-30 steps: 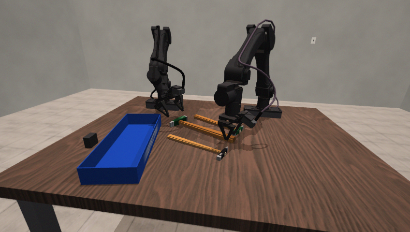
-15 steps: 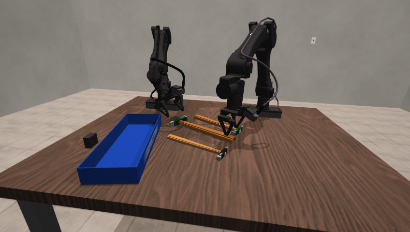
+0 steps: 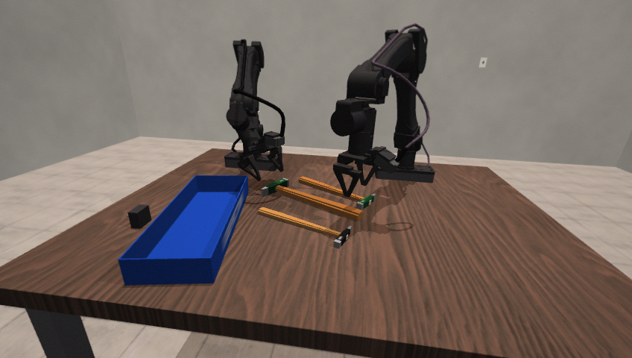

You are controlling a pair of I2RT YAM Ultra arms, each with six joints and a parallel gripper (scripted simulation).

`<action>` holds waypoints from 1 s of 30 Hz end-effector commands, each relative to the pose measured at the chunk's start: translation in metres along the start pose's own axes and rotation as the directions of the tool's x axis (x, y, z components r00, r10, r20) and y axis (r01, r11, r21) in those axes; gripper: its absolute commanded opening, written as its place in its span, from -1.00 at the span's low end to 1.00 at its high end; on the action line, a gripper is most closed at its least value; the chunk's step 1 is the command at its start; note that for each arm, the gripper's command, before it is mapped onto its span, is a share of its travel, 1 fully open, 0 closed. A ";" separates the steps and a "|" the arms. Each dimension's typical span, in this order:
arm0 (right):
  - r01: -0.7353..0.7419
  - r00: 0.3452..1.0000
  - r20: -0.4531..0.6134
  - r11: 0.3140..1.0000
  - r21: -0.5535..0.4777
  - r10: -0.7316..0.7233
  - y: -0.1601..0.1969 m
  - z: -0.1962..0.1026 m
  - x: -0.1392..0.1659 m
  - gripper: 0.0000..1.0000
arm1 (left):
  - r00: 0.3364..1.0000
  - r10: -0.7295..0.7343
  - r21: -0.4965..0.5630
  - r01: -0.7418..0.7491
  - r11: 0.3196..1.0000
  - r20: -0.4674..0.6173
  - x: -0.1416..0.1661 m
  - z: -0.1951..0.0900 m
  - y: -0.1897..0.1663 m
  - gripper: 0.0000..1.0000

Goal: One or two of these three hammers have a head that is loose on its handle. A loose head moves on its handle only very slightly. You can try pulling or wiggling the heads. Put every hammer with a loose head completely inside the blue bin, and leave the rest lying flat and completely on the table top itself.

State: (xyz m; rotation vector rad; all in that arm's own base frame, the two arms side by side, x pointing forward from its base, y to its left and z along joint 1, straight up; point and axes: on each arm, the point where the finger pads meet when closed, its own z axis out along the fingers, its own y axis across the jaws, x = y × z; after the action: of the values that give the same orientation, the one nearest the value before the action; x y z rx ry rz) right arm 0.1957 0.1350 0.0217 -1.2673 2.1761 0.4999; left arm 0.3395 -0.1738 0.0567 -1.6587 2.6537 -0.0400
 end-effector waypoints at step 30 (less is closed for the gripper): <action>-0.062 0.925 -0.380 0.995 -0.079 0.028 0.063 0.040 -0.043 0.00 | 0.428 0.898 0.030 -0.901 0.433 -0.099 0.012 0.020 0.053 -0.19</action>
State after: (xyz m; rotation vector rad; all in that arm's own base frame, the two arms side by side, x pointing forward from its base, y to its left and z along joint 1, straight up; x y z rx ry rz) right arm 0.1756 0.2179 0.0242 -1.5005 2.3866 0.4716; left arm 0.2852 -0.1629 0.0345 -0.3182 3.2551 -0.0313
